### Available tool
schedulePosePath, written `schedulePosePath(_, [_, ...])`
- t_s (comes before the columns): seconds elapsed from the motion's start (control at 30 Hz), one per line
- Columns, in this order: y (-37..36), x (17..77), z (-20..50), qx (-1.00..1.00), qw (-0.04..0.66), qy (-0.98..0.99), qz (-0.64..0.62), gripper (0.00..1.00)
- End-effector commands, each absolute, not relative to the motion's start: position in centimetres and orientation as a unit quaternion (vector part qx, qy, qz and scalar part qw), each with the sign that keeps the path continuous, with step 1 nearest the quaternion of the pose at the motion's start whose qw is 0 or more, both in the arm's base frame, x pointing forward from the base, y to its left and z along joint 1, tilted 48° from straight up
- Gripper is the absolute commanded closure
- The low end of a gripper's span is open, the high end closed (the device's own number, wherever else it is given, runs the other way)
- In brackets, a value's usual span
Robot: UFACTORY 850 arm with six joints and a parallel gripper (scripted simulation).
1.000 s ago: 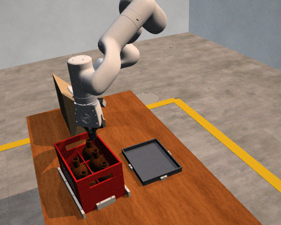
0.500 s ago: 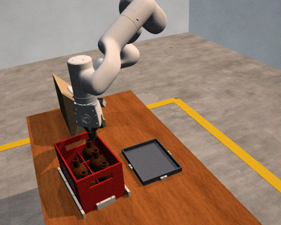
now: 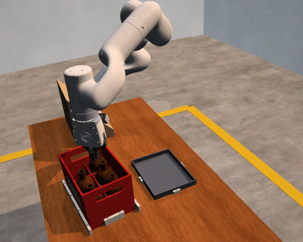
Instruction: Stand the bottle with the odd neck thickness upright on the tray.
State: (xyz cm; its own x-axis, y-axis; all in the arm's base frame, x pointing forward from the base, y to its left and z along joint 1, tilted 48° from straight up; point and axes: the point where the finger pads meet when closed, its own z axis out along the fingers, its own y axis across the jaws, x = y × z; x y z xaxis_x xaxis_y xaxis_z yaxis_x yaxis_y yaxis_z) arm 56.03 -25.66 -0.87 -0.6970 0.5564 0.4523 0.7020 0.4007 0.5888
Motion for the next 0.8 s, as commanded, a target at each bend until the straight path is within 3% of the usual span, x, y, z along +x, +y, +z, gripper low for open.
schedulePosePath(0.0, [-27.9, 59.0, -2.7, -0.376, 0.097, -0.831, -0.397, 1.0])
schedulePosePath(0.4, [-29.2, 60.7, -4.2, -0.377, 0.098, -0.832, -0.396, 1.0])
schedulePosePath(0.43, [-29.2, 60.7, -4.2, -0.377, 0.098, -0.832, -0.396, 0.35])
schedulePosePath(0.77, [-29.2, 60.7, -4.2, -0.377, 0.098, -0.832, -0.396, 0.35])
